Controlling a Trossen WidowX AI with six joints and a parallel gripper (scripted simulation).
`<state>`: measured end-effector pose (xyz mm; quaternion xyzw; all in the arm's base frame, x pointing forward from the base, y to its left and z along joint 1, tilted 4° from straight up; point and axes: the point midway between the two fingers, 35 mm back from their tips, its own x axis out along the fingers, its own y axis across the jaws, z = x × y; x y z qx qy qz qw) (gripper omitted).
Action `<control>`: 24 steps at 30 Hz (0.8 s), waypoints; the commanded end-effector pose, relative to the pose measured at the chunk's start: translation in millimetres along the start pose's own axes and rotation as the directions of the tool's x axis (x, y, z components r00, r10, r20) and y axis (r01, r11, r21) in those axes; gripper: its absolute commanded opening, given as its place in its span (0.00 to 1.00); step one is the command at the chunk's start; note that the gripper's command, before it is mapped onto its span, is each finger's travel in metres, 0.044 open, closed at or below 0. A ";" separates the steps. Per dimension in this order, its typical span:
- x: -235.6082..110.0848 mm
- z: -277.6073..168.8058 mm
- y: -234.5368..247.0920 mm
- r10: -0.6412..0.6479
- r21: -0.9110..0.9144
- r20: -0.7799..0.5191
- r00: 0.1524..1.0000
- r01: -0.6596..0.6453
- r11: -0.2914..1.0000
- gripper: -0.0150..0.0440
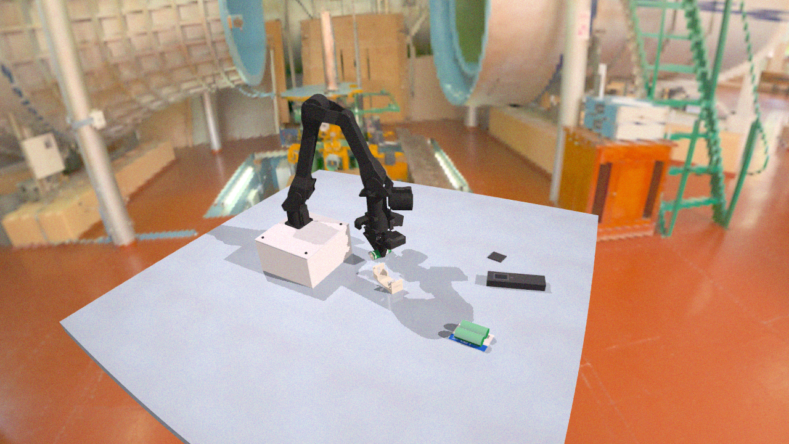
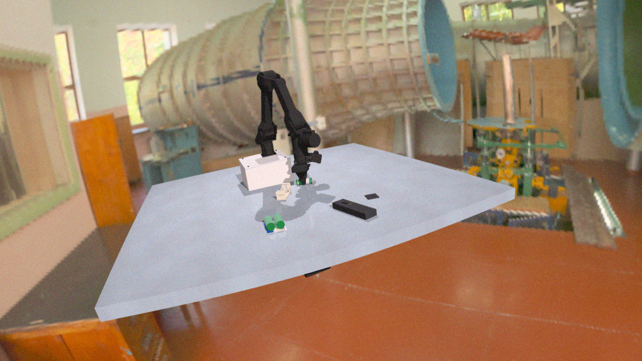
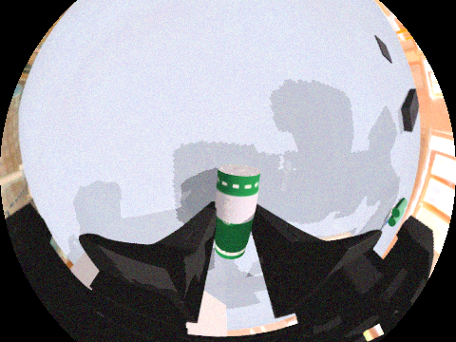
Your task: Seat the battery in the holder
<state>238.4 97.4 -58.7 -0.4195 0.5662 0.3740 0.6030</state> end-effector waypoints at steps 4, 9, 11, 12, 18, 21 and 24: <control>0.6 -0.4 -0.2 -0.001 -0.003 -0.001 1.000 0.001 1.000 0.40; -20.0 -0.8 -2.5 -0.005 0.015 0.001 1.000 0.005 1.000 0.40; -33.5 0.0 -2.0 -0.004 0.007 0.000 1.000 0.004 1.000 0.40; -40.2 0.2 -1.5 -0.003 0.003 0.000 1.000 0.003 1.000 0.40; -50.0 0.0 -1.3 -0.001 0.007 -0.001 1.000 0.001 1.000 0.40; -52.3 -2.7 -12.4 0.004 0.158 0.001 1.000 -0.004 0.987 0.40; -55.6 -7.4 -28.0 0.004 0.349 0.002 1.000 -0.005 0.937 0.40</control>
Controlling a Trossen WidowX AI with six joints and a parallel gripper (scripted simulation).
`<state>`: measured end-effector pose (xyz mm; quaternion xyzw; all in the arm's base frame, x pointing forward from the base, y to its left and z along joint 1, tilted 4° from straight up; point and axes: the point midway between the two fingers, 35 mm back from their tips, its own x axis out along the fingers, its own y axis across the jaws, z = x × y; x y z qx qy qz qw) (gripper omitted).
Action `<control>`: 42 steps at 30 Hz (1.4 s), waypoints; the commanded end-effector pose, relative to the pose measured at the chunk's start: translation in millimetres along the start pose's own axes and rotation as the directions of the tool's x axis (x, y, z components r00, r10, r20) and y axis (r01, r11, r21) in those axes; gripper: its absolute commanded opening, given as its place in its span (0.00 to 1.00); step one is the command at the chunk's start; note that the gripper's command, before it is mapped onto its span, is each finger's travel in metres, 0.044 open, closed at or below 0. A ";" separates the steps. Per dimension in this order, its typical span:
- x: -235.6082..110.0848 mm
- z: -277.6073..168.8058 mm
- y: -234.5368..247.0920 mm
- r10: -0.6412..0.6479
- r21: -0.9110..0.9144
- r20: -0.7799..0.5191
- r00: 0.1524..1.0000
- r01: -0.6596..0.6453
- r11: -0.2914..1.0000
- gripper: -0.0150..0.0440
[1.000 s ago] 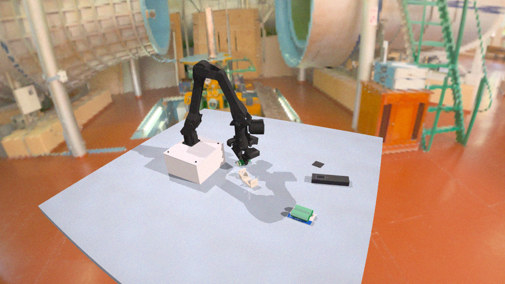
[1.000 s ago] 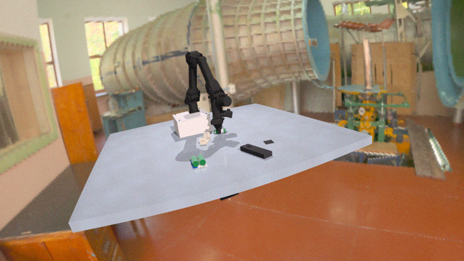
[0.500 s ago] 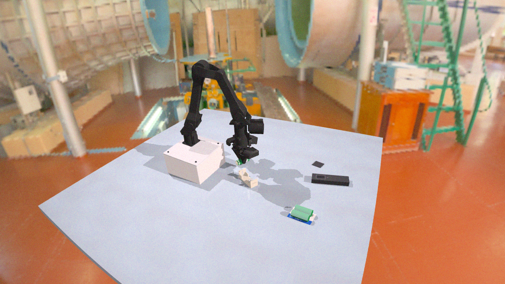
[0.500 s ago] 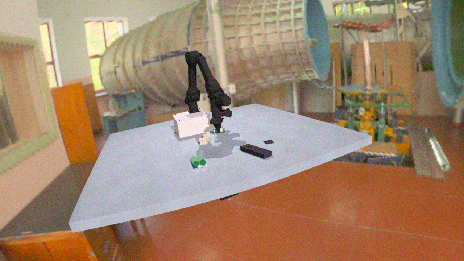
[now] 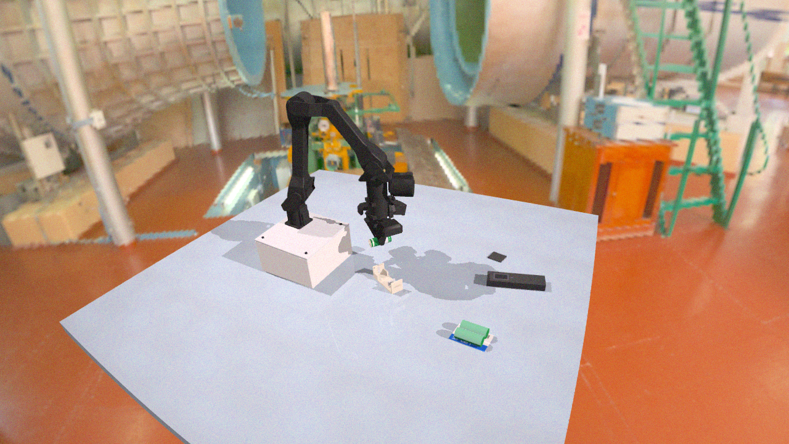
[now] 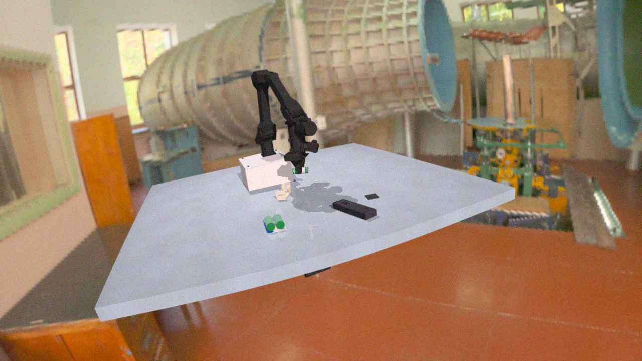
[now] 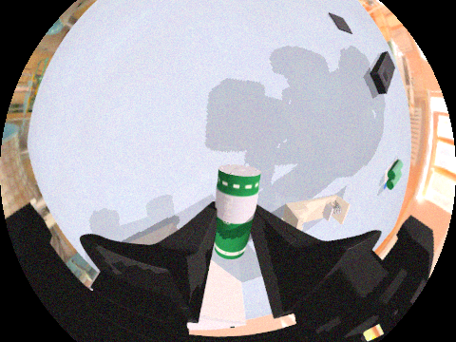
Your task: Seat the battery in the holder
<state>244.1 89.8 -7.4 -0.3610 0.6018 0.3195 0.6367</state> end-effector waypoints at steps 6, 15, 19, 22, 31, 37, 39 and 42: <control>-12.4 -6.9 -49.7 -0.006 0.537 0.010 1.000 0.000 0.843 0.40; -23.4 -27.4 -99.9 -0.016 0.920 0.008 1.000 -0.001 0.392 0.40; -28.1 -38.8 -119.7 -0.020 0.988 0.004 1.000 -0.001 0.157 0.40; -29.1 -41.6 -124.3 -0.022 0.995 0.002 1.000 0.000 0.101 0.40; -25.4 -40.9 -122.9 0.002 0.994 -0.002 1.000 0.002 0.105 0.40; -10.9 -40.9 -120.9 0.094 0.994 -0.016 0.995 0.006 0.112 0.40; -6.0 -40.9 -120.1 0.124 0.993 -0.021 0.992 0.007 0.114 0.40; 1.3 -41.1 -118.7 0.170 0.993 -0.028 0.985 0.008 0.117 0.40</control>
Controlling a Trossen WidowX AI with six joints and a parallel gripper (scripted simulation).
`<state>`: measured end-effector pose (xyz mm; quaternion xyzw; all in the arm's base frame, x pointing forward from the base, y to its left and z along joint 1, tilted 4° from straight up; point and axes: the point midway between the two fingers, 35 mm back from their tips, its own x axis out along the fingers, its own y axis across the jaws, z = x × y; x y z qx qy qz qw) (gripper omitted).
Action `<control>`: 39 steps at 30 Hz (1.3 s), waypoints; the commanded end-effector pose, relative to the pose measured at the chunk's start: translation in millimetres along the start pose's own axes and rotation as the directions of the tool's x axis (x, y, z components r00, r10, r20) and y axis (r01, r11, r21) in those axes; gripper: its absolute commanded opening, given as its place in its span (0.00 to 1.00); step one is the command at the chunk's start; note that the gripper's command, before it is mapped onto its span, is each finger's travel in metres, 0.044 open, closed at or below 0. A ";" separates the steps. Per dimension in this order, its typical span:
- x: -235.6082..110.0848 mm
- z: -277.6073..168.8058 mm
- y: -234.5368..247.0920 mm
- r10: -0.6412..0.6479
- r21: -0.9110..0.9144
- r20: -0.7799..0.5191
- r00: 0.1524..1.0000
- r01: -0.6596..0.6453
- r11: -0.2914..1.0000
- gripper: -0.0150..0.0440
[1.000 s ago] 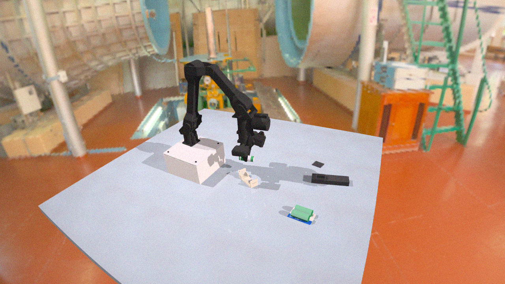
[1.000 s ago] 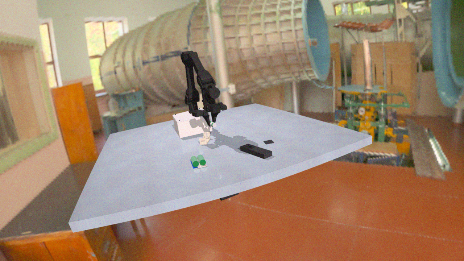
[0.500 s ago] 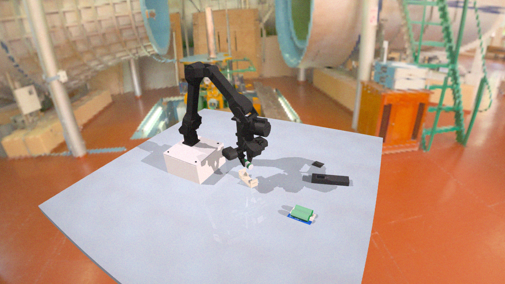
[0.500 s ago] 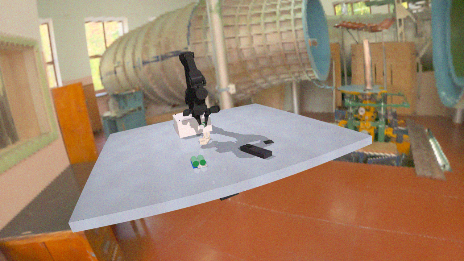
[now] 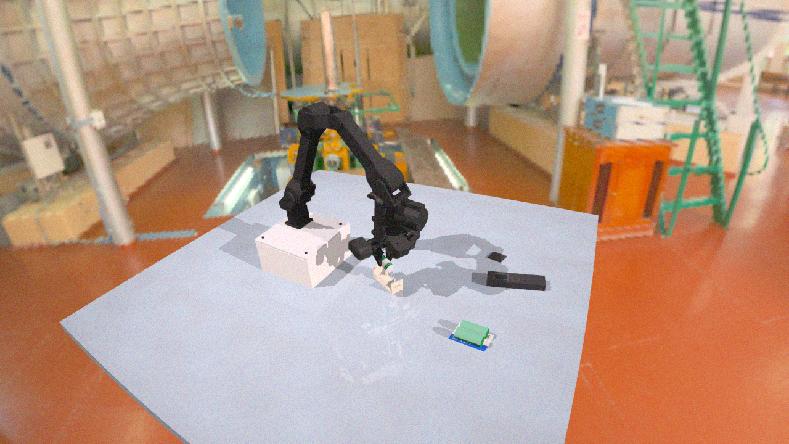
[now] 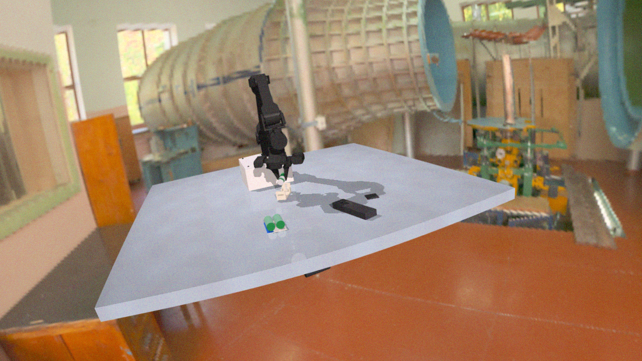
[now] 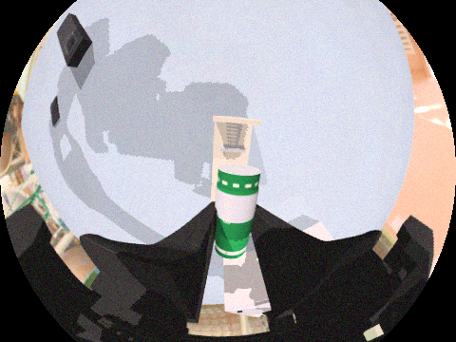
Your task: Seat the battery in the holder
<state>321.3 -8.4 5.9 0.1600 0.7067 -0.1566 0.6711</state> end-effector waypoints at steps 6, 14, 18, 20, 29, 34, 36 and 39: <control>16.9 0.2 0.6 -0.002 -0.006 -0.113 0.994 0.001 1.000 0.40; 18.4 1.8 0.9 -0.009 -0.008 -0.142 0.990 0.008 1.000 0.40; 19.9 3.1 1.0 -0.011 -0.010 -0.168 0.986 0.009 1.000 0.40; 20.7 3.8 1.1 -0.011 -0.011 -0.180 0.984 0.010 1.000 0.40; 24.0 6.6 1.2 -0.015 -0.013 -0.236 0.972 0.012 1.000 0.40; 25.9 8.1 1.1 -0.017 -0.014 -0.266 0.964 0.014 1.000 0.40; 26.8 8.6 1.0 -0.017 -0.014 -0.278 0.960 0.014 1.000 0.40; 27.9 9.4 1.1 -0.018 -0.014 -0.296 0.955 0.015 1.000 0.40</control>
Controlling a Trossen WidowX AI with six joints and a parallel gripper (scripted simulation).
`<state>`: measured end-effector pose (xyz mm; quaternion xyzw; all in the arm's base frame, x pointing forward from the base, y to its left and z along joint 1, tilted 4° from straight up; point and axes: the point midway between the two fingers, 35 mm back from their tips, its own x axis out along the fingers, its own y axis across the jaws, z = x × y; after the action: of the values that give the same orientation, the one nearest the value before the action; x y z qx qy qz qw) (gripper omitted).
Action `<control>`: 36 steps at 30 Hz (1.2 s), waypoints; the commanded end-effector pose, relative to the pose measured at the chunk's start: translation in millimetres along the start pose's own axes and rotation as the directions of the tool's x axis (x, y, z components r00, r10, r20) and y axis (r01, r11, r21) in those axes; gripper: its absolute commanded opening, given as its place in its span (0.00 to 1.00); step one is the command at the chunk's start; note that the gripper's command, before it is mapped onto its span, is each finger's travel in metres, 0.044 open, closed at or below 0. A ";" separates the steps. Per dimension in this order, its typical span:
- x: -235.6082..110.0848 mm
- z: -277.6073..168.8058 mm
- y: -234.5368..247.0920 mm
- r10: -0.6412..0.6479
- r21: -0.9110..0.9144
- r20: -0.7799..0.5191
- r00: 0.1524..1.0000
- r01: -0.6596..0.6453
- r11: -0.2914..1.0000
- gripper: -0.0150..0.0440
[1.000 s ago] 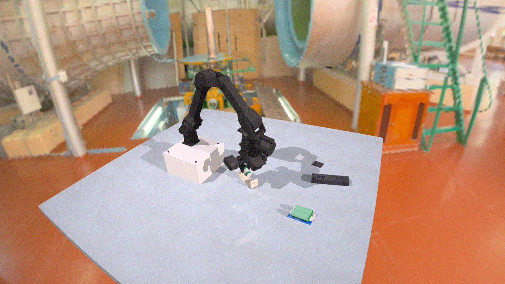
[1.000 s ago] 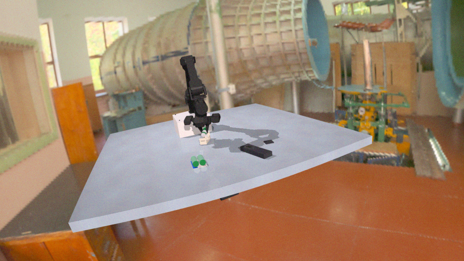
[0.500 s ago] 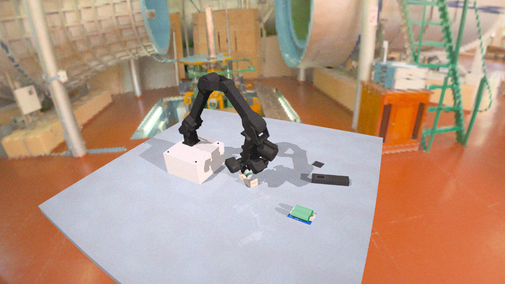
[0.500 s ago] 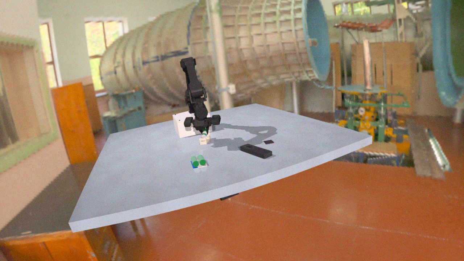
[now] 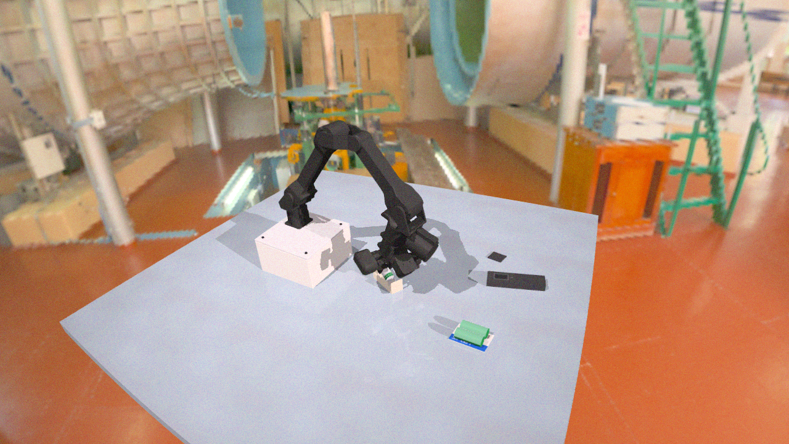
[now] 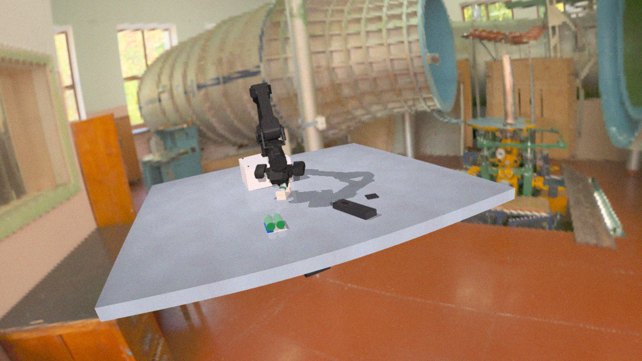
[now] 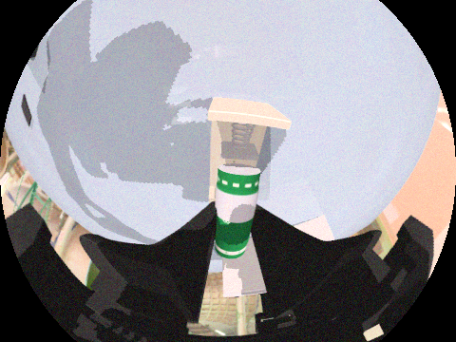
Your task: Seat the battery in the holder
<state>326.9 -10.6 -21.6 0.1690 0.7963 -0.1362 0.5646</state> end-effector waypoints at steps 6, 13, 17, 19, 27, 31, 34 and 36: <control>1.8 4.1 0.4 0.002 -0.003 -0.056 0.998 -0.002 1.000 0.40; 3.8 5.7 0.5 -0.004 -0.003 -0.087 0.996 0.003 1.000 0.40; 3.5 7.5 0.5 -0.004 -0.003 -0.086 0.996 0.004 1.000 0.40; 3.3 9.2 0.5 -0.005 -0.003 -0.084 0.996 0.005 1.000 0.40; 1.6 16.1 0.6 -0.008 -0.004 -0.074 0.997 0.008 1.000 0.40; 0.5 18.4 0.6 -0.008 -0.004 -0.074 0.997 0.008 1.000 0.40; -0.2 19.8 0.6 -0.008 -0.004 -0.074 0.997 0.008 1.000 0.40; -0.6 20.6 0.6 -0.009 -0.004 -0.074 0.997 0.009 1.000 0.40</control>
<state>338.5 -15.0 -27.8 0.1719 0.8225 -0.1301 0.5263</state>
